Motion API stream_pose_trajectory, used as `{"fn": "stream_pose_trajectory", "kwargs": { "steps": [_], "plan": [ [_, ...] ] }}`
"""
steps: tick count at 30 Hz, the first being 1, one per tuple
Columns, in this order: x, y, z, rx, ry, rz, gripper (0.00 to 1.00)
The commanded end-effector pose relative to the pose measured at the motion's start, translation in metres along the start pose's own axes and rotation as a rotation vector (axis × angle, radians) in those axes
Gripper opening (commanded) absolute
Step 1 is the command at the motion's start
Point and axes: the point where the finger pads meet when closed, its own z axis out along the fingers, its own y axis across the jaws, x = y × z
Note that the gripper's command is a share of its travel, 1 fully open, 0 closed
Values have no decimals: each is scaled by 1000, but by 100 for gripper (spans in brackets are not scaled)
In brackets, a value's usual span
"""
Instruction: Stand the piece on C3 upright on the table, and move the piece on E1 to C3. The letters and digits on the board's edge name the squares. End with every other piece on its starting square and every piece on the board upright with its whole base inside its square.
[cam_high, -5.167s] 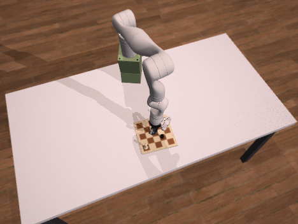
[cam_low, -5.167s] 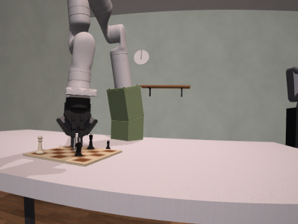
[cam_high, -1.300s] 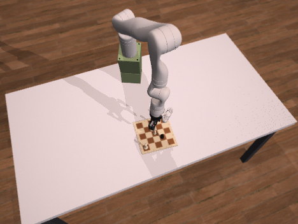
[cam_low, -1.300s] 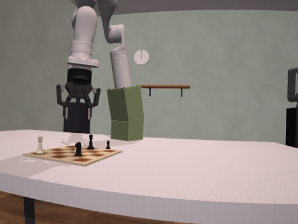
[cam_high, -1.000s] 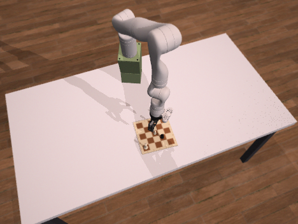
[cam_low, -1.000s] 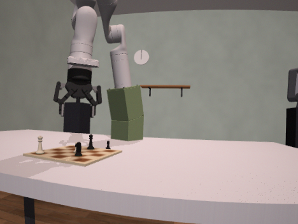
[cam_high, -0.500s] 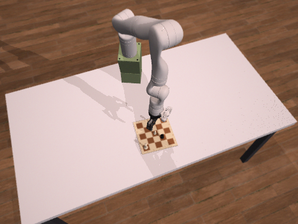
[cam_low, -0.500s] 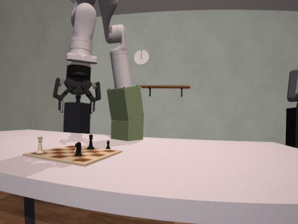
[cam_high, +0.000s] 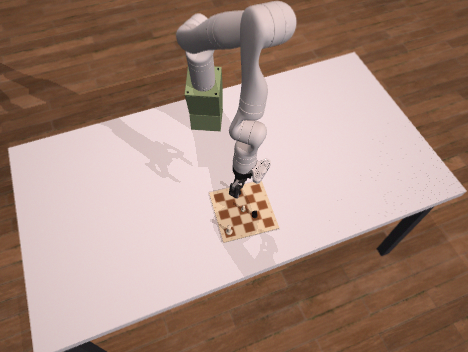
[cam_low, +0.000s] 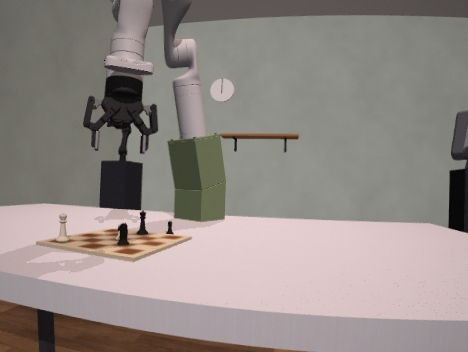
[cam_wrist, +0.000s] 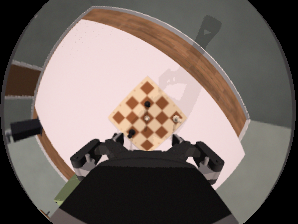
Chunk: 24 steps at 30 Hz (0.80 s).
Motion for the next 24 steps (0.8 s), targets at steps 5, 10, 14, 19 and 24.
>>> {"fn": "stream_pose_trajectory", "kwargs": {
  "steps": [5,10,14,19,24],
  "plan": [
    [10,-5,-13,-3,19,-19,100],
    [10,-5,-13,-3,19,-19,100],
    [10,-5,-13,-3,19,-19,100],
    [10,-5,-13,-3,19,-19,100],
    [10,-5,-13,-3,19,-19,100]
  ]
}}
